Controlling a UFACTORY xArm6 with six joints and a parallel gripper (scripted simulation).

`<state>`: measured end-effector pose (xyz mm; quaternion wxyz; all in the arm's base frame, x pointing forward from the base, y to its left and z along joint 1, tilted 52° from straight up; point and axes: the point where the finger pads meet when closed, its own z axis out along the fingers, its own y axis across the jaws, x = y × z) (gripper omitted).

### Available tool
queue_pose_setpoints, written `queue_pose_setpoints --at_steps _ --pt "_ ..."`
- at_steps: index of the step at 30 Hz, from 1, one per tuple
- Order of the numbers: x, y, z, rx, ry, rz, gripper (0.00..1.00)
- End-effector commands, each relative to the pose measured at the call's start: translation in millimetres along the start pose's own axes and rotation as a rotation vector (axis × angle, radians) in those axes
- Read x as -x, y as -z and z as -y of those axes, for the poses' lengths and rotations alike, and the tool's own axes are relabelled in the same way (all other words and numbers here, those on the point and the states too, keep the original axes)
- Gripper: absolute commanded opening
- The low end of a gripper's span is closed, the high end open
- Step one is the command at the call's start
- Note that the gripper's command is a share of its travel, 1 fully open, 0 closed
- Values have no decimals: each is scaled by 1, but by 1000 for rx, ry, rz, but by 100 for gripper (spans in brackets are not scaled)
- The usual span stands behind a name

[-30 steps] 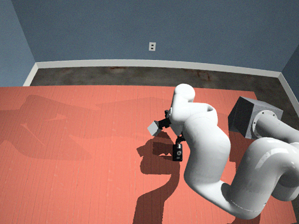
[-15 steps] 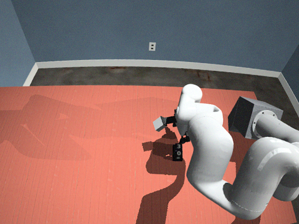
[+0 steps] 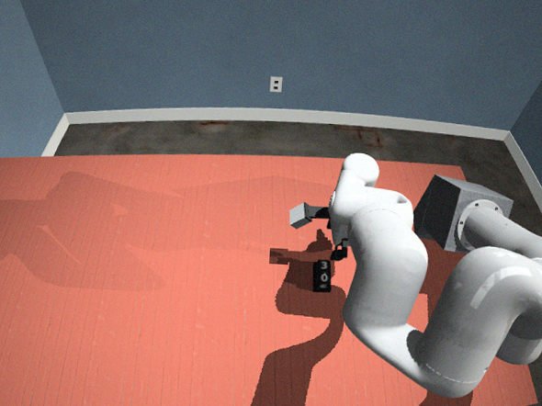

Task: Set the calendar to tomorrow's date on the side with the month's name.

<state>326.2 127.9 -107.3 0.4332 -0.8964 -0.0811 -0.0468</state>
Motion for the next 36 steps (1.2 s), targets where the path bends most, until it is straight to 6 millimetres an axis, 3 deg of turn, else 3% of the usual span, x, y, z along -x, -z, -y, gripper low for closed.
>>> queue_pose_setpoints --at_steps 1,6,9,13,17,23,26,30,36 --pt "3 1 0 2 -48 -3 100" --pt "6 1 0 1 -238 -3 100" --pt "6 1 0 1 -249 -3 100" --pt "30 1 -1 1 -262 -3 100" --pt "30 1 -1 1 -285 -3 100" --pt "34 1 -1 1 -501 -3 100" --pt "34 1 -1 1 -513 -3 100" --pt "58 1 -1 1 -523 -3 100" --pt "58 -2 -1 1 -523 -3 100"
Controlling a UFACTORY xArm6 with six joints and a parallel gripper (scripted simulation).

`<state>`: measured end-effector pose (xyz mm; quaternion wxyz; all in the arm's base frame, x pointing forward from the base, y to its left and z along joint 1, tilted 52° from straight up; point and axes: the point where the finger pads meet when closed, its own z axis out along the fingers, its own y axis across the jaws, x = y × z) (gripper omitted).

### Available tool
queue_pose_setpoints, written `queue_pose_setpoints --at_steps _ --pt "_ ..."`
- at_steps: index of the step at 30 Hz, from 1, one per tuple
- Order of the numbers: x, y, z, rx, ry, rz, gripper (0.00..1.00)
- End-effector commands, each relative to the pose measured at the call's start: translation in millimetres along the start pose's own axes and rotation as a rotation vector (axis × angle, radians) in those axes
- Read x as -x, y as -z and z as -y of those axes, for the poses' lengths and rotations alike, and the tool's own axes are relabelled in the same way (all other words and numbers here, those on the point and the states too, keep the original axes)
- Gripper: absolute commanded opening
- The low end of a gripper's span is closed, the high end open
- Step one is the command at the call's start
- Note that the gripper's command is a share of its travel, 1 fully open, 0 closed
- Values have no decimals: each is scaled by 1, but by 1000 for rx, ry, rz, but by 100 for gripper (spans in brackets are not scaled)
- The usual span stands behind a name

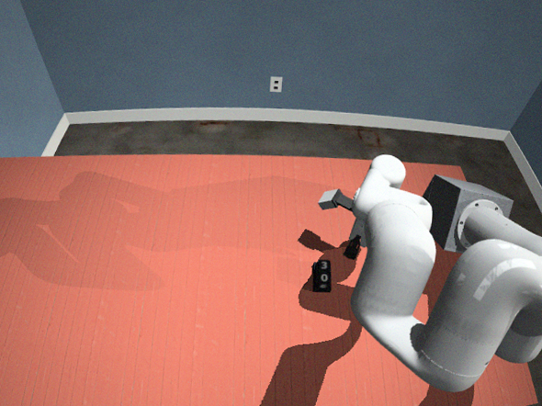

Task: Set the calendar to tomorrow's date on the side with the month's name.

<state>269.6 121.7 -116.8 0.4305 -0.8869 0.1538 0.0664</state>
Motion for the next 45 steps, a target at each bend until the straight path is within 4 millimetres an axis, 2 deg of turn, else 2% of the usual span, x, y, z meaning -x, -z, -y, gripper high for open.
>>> queue_pose_setpoints --at_steps 1,14,45 --pt "0 -4 -1 0 0 -2 100" --pt "0 -29 -1 0 0 -2 100" --pt "0 -29 -1 0 0 -2 100"
